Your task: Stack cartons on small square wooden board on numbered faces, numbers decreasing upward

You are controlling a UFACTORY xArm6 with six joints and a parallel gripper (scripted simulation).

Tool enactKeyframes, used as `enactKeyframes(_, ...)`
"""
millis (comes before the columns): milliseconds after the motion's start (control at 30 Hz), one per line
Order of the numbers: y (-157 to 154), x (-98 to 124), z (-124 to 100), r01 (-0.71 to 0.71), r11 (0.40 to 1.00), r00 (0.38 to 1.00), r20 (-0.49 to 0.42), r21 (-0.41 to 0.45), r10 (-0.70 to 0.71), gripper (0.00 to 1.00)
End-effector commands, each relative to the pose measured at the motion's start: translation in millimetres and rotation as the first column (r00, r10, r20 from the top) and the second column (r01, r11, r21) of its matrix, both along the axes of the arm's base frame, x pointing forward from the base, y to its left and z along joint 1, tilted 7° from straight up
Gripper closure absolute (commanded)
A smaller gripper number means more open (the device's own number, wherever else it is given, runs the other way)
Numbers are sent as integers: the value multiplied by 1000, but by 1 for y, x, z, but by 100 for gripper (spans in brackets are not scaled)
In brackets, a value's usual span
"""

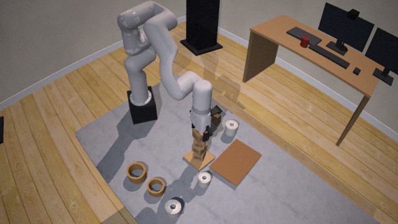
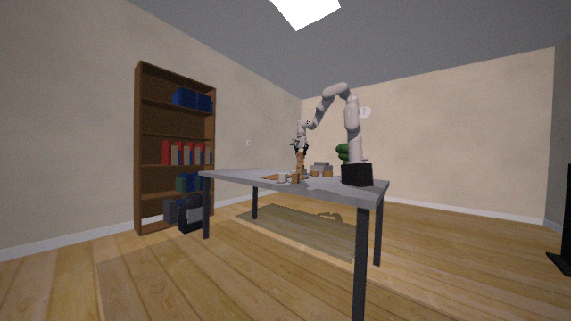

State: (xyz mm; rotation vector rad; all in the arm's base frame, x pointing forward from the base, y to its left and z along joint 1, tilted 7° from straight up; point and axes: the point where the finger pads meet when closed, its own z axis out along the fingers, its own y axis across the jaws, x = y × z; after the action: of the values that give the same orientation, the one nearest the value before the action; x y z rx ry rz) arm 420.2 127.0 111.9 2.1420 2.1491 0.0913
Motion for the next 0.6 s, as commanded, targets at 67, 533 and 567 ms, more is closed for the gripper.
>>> enactKeyframes(67,0,1,2,0,1000,1000,4,1,0,0)
enactKeyframes(533,0,1,2,0,1000,1000,4,1,0,0)
enactKeyframes(567,1,1,6,0,1000,1000,4,1,0,0)
